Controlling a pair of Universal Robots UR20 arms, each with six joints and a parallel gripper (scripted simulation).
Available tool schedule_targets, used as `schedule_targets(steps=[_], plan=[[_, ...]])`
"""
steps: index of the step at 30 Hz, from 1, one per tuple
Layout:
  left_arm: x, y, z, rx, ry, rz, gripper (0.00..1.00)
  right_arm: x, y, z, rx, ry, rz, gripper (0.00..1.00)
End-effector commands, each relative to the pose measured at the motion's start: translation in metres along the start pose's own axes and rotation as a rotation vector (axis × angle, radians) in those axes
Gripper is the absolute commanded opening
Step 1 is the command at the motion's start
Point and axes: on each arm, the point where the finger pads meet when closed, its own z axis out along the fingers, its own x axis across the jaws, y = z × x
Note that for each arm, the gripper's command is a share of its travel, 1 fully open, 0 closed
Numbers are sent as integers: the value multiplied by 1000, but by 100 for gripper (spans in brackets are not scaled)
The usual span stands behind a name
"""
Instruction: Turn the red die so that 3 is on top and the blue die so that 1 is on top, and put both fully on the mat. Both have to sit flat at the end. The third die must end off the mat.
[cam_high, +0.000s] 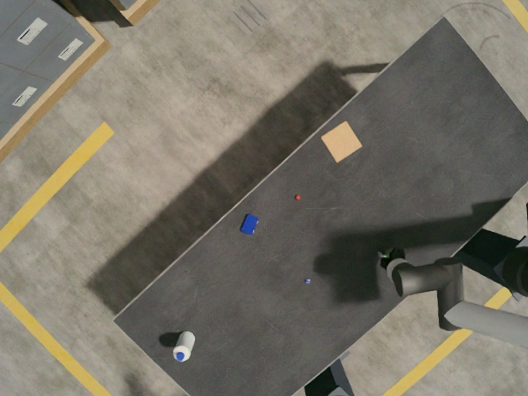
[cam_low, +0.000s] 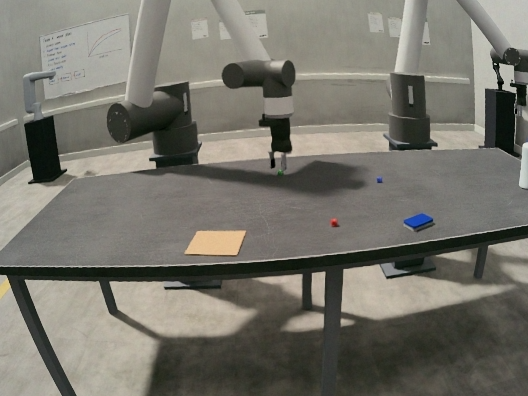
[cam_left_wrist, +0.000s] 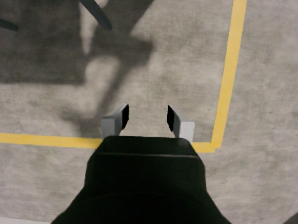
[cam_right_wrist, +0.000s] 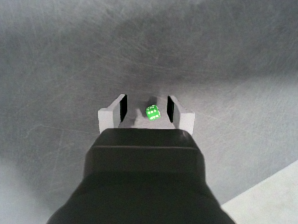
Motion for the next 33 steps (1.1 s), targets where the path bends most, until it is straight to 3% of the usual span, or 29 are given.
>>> schedule_targets(steps=[1, 12, 23, 25, 33], plan=[[0, 0, -1, -1, 0, 0, 100, -11, -7, 0, 0, -1, 0, 100], [0, 0, -1, -1, 0, 0, 100, -47, -28, -1, 0, -1, 0, 100], [0, 0, -1, -1, 0, 0, 100, -115, -71, -1, 0, -1, 0, 100], [0, 0, -1, -1, 0, 0, 100, -115, -71, -1, 0, -1, 0, 100], [0, 0, -1, -1, 0, 0, 100, -177, -109, -1, 0, -1, 0, 100]])
